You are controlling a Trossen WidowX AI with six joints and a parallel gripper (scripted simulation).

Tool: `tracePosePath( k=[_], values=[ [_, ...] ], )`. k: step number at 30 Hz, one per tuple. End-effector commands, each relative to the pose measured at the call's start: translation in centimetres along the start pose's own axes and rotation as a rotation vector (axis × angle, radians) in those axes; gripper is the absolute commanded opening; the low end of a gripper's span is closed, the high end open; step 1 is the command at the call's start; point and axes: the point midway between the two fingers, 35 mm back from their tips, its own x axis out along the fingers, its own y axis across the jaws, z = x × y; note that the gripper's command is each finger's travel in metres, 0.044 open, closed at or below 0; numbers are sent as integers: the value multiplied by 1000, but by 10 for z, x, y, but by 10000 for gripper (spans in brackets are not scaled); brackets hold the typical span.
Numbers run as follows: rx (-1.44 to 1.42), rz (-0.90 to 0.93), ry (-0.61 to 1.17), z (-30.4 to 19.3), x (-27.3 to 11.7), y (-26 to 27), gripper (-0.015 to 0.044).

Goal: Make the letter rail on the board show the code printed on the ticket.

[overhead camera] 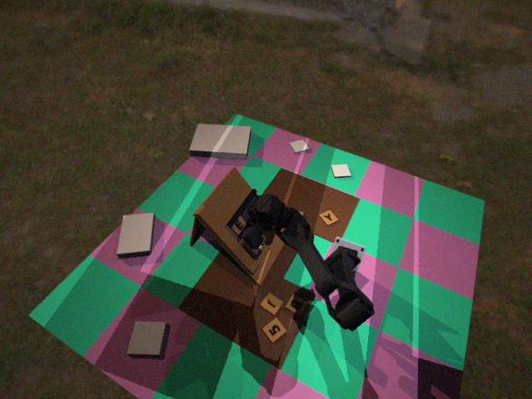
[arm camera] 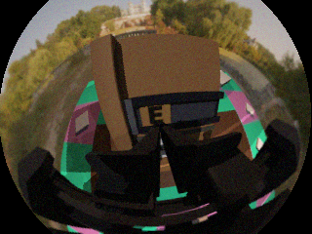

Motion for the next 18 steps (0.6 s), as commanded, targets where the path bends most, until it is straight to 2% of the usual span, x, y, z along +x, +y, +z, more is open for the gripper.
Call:
tracePosePath(
  k=[1, 10, 18],
  values=[
    [0, -3, 5, 0, 1, -1, 0],
    [-17, -77, 324, 15, 17, -23, 0],
    [-15, -24, 639, 20, 20, -33, 0]
  ],
)
